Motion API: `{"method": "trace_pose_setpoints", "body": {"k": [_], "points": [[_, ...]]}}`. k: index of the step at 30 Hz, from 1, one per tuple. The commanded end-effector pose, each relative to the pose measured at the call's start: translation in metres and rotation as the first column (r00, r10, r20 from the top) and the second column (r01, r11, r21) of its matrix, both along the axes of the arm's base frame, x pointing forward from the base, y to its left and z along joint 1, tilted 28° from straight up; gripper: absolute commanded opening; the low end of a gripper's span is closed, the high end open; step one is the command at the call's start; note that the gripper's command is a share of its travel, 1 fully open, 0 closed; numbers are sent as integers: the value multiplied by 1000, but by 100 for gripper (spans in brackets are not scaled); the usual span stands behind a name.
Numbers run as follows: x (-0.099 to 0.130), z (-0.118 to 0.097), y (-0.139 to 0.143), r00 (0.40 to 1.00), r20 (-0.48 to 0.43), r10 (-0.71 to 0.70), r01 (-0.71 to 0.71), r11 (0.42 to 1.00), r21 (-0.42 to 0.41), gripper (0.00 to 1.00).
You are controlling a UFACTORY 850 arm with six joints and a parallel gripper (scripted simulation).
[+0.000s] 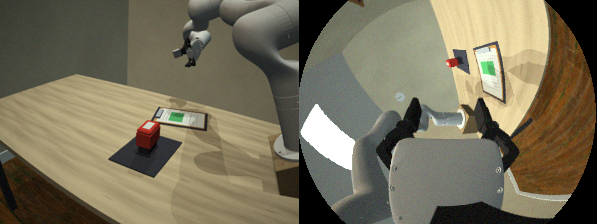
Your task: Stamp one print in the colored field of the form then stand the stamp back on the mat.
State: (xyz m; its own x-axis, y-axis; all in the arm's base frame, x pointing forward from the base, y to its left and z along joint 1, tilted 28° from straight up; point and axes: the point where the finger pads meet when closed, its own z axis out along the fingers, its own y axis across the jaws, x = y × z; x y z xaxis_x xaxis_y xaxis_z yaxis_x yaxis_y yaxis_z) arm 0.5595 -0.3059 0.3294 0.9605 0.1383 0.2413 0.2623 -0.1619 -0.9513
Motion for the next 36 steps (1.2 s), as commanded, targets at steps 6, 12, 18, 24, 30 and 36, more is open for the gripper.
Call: {"method": "trace_pose_setpoints", "body": {"k": [6,12,18,24,30,36], "points": [[0,1,0,1000,2,0,0,1000,-1,100],[0,1,0,1000,2,0,0,1000,-1,100],[0,1,0,1000,2,0,0,1000,-1,100],[1,1,2,1000,1,1,-1,1000,-9,100],[8,-1,14,1000,-1,9,-9,999,-45,100],[16,-3,30,1000,-2,20,-20,996,-92,100]]}}
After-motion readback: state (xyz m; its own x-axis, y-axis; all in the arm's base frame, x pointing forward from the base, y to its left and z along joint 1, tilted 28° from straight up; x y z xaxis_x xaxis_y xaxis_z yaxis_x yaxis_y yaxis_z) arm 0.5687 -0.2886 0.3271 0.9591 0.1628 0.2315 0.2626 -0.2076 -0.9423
